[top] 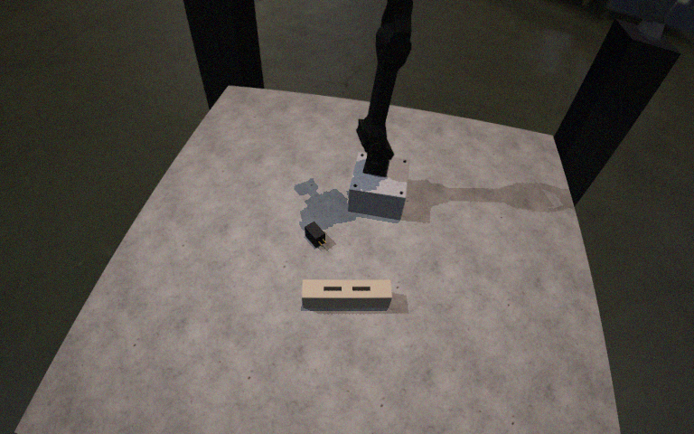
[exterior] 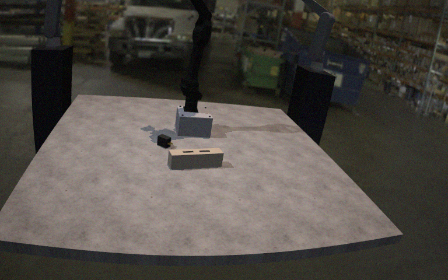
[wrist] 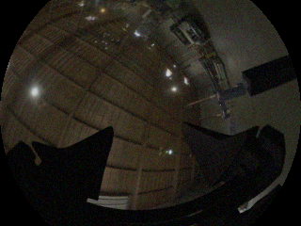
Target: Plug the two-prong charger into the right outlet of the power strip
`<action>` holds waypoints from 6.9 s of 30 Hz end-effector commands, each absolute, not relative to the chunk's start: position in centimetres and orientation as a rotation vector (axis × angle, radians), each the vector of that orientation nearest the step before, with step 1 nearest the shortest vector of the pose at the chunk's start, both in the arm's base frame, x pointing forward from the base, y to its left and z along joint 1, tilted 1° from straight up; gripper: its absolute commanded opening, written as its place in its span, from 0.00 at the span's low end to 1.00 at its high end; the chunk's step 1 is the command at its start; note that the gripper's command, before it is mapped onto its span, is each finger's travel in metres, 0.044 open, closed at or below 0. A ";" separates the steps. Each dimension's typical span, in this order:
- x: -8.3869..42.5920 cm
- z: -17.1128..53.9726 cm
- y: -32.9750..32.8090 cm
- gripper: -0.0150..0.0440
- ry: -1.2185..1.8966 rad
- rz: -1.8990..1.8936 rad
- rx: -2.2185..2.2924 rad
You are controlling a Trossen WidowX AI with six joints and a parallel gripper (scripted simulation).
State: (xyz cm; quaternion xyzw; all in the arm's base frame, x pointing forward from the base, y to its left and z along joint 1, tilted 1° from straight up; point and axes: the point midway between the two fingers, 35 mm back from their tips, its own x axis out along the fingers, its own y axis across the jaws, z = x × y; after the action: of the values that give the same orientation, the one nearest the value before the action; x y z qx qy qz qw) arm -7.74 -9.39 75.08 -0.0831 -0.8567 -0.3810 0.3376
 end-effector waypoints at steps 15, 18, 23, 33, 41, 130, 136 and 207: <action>-1.0 74.5 -18.6 1.00 -1.740 -1.321 -0.208; 0.7 73.9 -20.5 1.00 -1.625 -1.369 -0.210; 3.7 72.6 -23.5 1.00 -1.423 -1.438 -0.225; 10.1 68.6 -29.0 1.00 -1.004 -1.510 -0.275; 15.3 64.2 -32.3 1.00 -0.675 -1.502 -0.327; 21.3 2.0 -11.8 1.00 1.508 0.650 -0.761; 21.4 1.4 -11.8 1.00 1.508 0.650 -0.761; 21.7 -0.5 -12.1 0.25 1.508 0.646 -0.762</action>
State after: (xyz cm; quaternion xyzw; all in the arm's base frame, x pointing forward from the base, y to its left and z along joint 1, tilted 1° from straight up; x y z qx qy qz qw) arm 21.60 -12.04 -1.66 0.3290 -0.6578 -0.2806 -0.6167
